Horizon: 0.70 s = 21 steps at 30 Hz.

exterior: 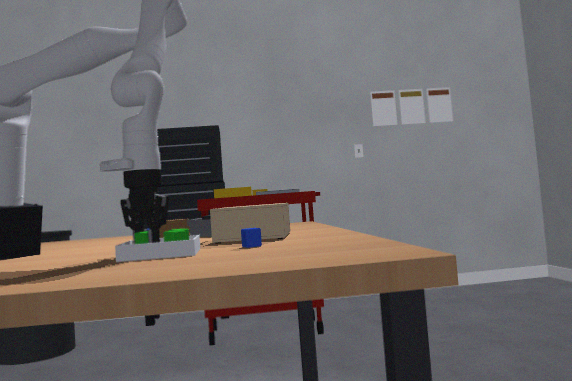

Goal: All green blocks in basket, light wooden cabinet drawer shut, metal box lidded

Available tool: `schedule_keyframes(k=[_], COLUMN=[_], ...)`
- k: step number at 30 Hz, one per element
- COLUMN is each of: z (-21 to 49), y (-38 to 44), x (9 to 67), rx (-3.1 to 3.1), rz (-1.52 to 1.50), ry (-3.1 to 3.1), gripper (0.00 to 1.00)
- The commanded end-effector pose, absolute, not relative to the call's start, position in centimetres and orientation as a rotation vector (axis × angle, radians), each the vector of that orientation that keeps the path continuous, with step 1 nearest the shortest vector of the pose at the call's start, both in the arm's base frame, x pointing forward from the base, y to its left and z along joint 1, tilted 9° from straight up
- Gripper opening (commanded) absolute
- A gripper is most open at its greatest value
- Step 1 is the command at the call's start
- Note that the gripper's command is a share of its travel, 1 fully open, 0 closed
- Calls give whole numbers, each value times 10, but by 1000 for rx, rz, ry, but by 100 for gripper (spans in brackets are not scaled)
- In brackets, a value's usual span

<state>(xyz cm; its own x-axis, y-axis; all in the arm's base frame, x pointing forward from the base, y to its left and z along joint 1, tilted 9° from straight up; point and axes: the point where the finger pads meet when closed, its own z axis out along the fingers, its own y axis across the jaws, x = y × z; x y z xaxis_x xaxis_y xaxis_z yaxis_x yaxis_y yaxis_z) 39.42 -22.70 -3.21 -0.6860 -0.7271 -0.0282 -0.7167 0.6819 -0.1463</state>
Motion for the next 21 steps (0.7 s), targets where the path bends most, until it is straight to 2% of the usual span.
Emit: schedule_keyframes(k=[1, 21], z=[-31, -14], y=[-227, -226], x=[395, 392], rx=[-1205, -1205], rz=[-190, -190], ry=[2802, 2802], gripper=[54, 54])
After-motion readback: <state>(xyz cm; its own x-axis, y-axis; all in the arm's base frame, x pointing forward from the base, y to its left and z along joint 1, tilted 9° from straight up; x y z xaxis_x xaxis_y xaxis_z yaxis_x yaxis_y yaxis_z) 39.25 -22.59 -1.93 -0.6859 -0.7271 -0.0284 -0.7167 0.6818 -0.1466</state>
